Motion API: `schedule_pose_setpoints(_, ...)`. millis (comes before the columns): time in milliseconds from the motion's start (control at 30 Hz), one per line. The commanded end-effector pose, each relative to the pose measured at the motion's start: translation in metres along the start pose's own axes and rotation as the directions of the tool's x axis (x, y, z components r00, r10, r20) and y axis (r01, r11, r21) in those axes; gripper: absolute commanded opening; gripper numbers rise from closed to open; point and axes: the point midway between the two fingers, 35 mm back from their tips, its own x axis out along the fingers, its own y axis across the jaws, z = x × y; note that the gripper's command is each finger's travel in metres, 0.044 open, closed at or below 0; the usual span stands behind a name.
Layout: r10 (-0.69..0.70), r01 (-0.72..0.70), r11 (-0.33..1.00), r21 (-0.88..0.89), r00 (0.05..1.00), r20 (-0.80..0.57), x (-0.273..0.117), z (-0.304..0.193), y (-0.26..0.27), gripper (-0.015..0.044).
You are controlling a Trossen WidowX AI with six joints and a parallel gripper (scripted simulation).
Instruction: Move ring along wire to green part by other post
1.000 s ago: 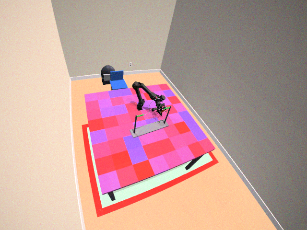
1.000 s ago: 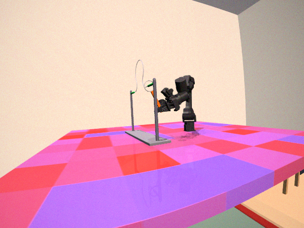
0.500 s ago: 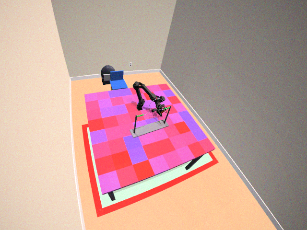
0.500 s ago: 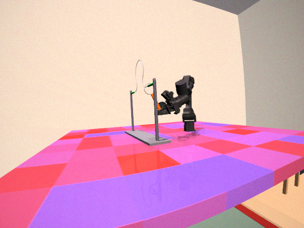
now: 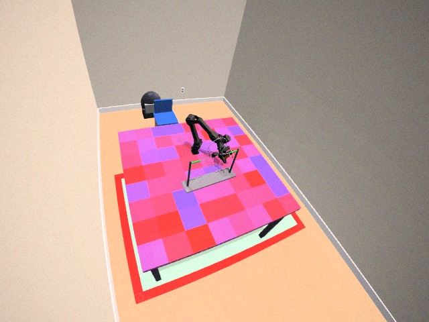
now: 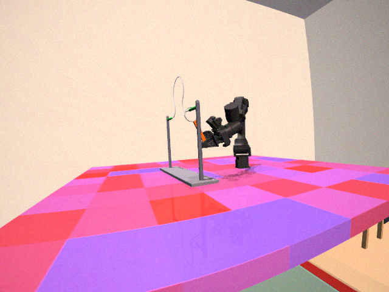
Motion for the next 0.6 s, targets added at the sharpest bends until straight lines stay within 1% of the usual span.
schedule_pose_setpoints(0, -0.004, 0.004, 1.000, 0.002, 1.000, 0.000, 0.0002, -0.0011, -0.0007, -0.0150)
schedule_pose_setpoints(100, -0.004, 0.004, 1.000, 0.002, 1.000, 0.000, 0.0002, -0.0011, -0.0007, -0.0150)
schedule_pose_setpoints(467, 0.000, 0.000, 1.000, 0.000, 1.000, 0.000, -0.0006, -0.0001, 0.0001, 0.0139)
schedule_pose_setpoints(500, 0.000, 0.000, 1.000, 0.000, 1.000, -0.001, -0.0017, -0.0002, 0.0003, 0.0160)
schedule_pose_setpoints(567, -0.001, 0.001, 1.000, 0.001, 1.000, -0.003, -0.0056, -0.0005, 0.0008, 0.0160)
